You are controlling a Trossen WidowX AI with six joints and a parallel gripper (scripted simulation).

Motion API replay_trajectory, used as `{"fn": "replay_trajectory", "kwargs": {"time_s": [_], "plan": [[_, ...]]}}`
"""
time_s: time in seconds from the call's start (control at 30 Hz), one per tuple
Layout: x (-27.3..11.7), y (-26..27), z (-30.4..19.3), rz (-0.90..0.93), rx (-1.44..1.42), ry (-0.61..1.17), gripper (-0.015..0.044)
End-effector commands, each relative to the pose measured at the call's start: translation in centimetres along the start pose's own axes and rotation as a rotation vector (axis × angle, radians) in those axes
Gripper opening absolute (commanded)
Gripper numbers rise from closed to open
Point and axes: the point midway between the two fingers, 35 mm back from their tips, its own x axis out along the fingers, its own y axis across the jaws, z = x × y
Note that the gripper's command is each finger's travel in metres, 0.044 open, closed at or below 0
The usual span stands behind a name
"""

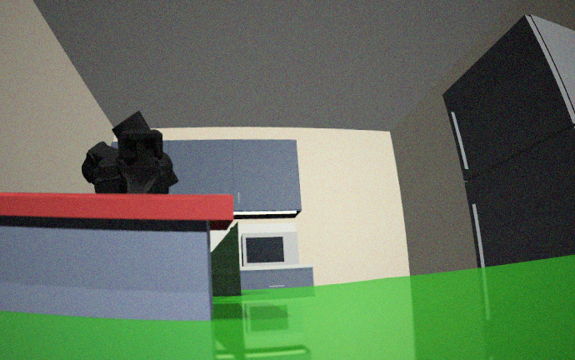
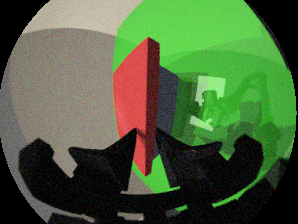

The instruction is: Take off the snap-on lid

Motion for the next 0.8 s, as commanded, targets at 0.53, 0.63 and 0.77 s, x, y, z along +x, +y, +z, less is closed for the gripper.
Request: {"fn": "replay_trajectory", "kwargs": {"time_s": [0.53, 0.63, 0.77], "plan": [[-1.5, 2.5, 0.1, 0.008, 0.003, 0.001, 0.0], [-1.6, 2.9, 0.1, 0.008, 0.003, 0.001, 0.0], [-1.8, 3.4, 0.1, 0.008, 0.003, 0.001, 0.0]]}}
